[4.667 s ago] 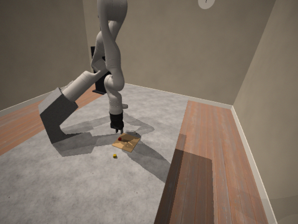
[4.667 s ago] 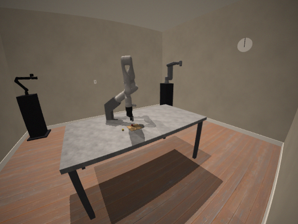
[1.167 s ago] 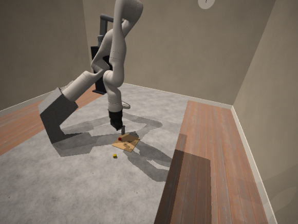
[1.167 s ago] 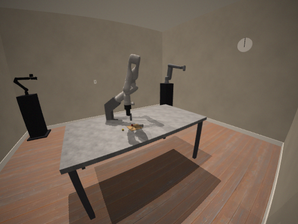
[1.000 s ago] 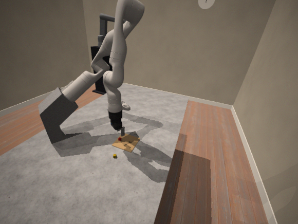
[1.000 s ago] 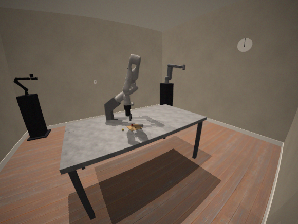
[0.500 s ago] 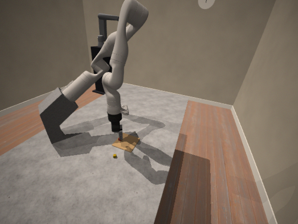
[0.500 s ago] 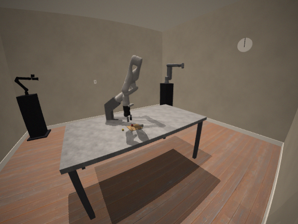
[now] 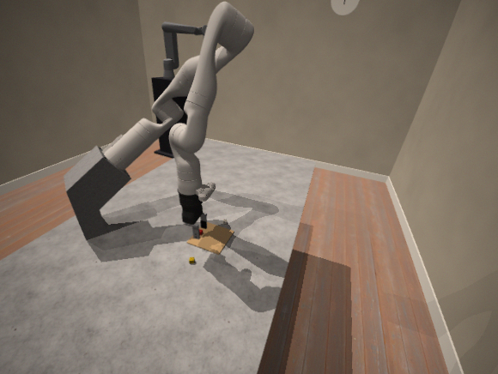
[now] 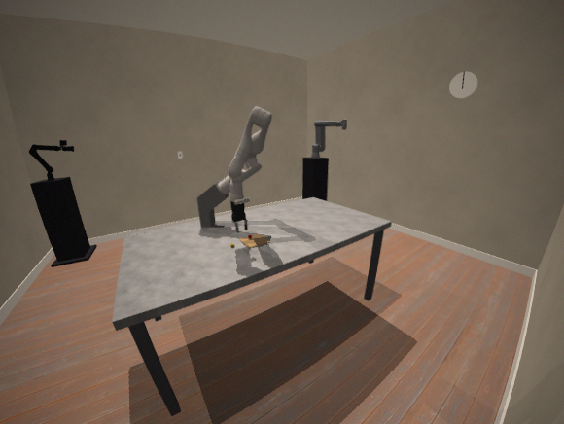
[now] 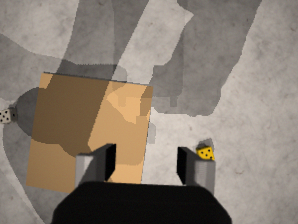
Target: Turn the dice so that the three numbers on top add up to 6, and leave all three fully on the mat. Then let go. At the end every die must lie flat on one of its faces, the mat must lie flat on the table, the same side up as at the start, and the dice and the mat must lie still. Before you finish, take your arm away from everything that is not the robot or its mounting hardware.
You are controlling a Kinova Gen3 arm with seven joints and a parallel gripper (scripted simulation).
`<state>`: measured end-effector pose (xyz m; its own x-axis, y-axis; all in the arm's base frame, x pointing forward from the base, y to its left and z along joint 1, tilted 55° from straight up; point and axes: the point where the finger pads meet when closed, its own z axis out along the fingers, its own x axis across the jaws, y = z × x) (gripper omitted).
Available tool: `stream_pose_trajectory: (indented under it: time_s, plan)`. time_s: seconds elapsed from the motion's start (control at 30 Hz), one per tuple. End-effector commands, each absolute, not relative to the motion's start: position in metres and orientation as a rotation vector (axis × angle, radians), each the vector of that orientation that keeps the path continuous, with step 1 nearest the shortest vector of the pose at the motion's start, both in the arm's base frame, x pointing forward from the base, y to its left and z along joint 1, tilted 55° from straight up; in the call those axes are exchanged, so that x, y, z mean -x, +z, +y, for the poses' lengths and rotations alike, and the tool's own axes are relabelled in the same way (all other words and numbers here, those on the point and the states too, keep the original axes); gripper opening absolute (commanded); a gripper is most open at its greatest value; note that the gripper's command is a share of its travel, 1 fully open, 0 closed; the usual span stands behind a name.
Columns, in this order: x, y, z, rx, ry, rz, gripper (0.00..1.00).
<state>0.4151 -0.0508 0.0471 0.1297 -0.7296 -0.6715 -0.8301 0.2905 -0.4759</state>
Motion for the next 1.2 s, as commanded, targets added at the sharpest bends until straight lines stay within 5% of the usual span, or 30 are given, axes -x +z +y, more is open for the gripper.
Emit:
stream_pose_trajectory:
  time_s: [0.0, 1.17]
  plan:
    - [-0.418, 0.044, -0.052, 1.411, 0.187, 1.668, 1.00]
    - [-0.423, 0.008, -0.084, 0.543, 0.685, 2.207, 1.00]
